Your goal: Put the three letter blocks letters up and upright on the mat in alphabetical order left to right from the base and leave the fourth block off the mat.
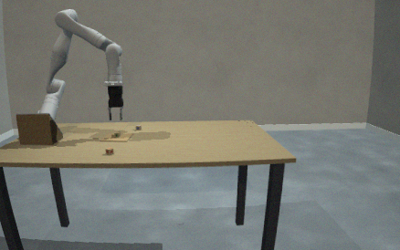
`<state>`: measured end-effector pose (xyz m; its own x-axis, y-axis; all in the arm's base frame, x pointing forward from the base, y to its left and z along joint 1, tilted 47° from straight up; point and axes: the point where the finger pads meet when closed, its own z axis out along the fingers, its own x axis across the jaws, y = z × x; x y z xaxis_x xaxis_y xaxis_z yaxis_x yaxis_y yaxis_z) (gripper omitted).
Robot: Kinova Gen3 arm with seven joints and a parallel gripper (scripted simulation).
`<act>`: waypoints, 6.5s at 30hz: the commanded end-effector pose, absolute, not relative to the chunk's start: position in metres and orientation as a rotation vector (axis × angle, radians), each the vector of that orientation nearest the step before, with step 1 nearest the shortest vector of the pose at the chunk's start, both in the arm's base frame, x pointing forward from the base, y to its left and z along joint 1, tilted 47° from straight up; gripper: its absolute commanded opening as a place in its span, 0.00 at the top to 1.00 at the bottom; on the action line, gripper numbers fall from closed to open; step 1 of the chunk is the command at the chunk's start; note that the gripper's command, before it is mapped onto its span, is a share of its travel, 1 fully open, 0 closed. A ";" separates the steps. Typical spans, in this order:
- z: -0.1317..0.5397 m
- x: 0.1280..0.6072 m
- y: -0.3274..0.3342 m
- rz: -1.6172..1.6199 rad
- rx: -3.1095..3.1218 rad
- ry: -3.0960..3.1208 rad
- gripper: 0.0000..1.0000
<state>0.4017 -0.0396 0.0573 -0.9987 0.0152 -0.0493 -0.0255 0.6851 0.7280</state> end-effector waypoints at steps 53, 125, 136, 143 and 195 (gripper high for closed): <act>0.081 0.417 -0.009 1.290 0.946 2.991 0.00; 0.168 0.496 0.075 1.063 2.760 2.269 0.00; 0.161 0.496 0.083 1.060 2.761 2.273 0.00; 0.154 0.496 0.091 1.060 2.760 2.274 0.00; 0.135 0.499 0.110 1.064 2.763 2.266 0.00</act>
